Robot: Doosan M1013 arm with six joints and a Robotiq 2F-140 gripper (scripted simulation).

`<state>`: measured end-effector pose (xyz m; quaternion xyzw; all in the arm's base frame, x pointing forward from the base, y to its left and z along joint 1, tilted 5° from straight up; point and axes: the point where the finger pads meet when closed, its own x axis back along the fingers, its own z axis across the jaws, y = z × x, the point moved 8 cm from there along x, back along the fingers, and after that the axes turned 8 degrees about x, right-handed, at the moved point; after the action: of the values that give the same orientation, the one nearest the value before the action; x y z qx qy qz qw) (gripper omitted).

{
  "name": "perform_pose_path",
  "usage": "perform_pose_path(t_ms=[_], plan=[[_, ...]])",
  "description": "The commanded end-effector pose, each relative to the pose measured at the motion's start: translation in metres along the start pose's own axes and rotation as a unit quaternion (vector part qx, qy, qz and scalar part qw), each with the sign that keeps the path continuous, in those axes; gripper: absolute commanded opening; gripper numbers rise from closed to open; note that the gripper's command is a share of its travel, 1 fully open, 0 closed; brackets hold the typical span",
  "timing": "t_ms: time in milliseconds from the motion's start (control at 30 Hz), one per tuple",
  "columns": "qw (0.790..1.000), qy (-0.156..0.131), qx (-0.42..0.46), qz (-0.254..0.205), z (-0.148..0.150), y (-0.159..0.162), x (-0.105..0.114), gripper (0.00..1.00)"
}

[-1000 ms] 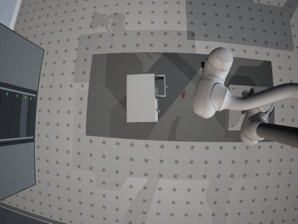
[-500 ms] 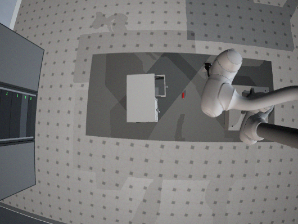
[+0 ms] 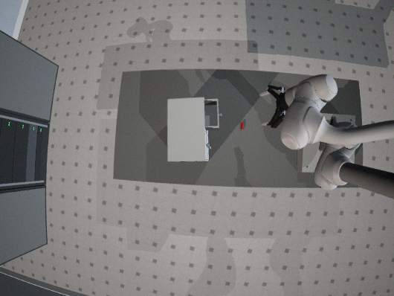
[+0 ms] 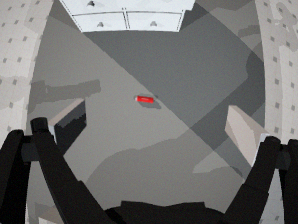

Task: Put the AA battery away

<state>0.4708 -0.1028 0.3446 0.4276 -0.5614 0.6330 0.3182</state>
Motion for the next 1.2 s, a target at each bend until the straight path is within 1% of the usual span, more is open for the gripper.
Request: perform_pose_path(t_ms=[0,33,100,300,567,600,667,1167], plan=[[0.997,0.003,0.003,0.077,-0.002,0.005,-0.018,1.00],[0.996,0.005,0.003,0.094,-0.002,0.006,-0.022,1.00],[0.996,0.005,0.003,0.094,-0.002,0.006,-0.022,1.00],[0.985,0.015,0.003,0.171,-0.003,0.011,-0.042,1.00],[0.970,0.025,0.002,0.244,-0.004,0.016,-0.063,1.00],[0.968,0.027,0.002,0.251,-0.004,0.016,-0.066,1.00],[0.968,0.027,0.002,0.251,-0.004,0.016,-0.066,1.00],[0.934,0.041,0.001,0.355,-0.005,0.021,-0.100,1.00]])
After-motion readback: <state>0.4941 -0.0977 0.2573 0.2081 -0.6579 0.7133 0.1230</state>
